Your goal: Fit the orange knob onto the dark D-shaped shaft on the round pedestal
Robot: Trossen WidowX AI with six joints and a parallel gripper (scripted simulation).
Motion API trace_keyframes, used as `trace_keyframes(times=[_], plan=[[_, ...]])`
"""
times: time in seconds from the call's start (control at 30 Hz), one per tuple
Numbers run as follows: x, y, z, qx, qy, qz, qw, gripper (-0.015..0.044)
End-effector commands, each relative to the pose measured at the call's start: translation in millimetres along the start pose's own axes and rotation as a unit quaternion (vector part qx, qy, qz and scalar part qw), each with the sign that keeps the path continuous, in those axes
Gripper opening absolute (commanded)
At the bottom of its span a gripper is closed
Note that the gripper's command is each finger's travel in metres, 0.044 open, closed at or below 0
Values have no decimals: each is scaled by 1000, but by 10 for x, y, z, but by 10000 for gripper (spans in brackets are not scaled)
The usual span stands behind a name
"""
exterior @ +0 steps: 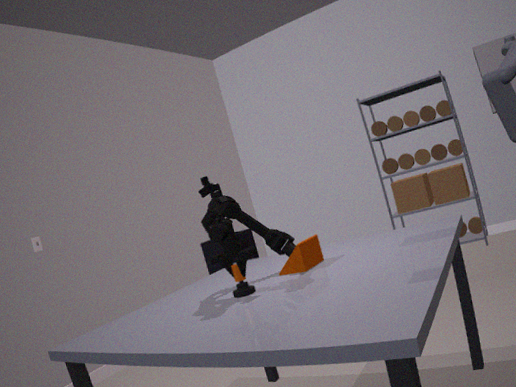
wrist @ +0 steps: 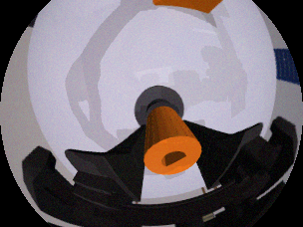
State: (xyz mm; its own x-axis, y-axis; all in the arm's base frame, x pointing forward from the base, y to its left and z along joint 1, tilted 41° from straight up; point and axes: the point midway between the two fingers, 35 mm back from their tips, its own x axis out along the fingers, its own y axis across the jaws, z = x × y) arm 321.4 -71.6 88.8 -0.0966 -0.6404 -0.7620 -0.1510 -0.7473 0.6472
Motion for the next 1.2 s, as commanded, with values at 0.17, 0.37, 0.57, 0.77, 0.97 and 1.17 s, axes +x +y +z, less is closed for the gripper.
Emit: trace_keyframes(times=[0.17,0.37,0.57,0.77,0.97,1.17], plan=[[81,12,9,28,1,3,1000,0],[110,10,17,8,1,3,1000,0],[140,20,18,-13,0,3,1000,0],[122,-2,4,-3,3,1,1000,0],[122,-2,4,-3,3,1,1000,131],[122,-2,4,-3,3,1,1000,289]])
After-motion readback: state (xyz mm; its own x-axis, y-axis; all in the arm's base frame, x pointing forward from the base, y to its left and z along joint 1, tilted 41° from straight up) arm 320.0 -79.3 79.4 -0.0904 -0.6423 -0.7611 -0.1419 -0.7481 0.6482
